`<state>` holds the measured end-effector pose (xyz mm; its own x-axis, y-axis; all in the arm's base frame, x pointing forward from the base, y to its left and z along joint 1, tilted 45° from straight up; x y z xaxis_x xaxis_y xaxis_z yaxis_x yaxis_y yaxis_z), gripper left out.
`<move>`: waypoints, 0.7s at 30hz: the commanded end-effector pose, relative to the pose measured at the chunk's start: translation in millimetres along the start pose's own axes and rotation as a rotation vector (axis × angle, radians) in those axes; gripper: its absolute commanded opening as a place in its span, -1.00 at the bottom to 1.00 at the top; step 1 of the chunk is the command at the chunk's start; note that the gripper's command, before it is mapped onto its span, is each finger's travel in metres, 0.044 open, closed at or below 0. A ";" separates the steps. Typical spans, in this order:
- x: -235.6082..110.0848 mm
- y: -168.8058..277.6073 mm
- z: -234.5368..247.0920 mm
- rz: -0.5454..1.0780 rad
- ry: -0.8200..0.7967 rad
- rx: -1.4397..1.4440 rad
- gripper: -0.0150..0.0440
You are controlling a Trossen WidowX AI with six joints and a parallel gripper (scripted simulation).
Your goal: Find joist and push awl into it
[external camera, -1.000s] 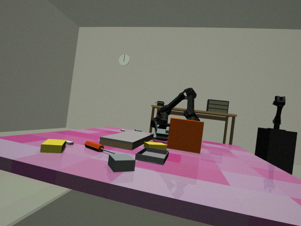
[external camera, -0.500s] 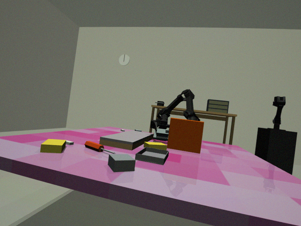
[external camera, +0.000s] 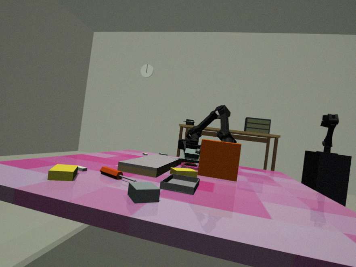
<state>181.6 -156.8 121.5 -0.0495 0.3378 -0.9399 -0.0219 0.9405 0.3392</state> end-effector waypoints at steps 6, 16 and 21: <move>3.3 -6.0 0.0 0.009 -0.003 0.005 -0.49; 10.6 -22.4 -1.4 0.000 0.002 0.004 -0.49; 14.5 -30.5 -2.4 -0.004 0.004 0.003 -0.49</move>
<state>179.3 -178.2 100.3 -0.0525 0.3338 -0.9412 -0.0143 0.9421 0.3350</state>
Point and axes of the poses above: the point midway between the two fingers, 35 mm back from their tips, its own x axis out along the fingers, its own z axis across the jaws, y = z × x, the point moved 5 cm from there along -x, back along the fingers, and after that the axes turned 5 degrees about -x, right-handed, at the moved point
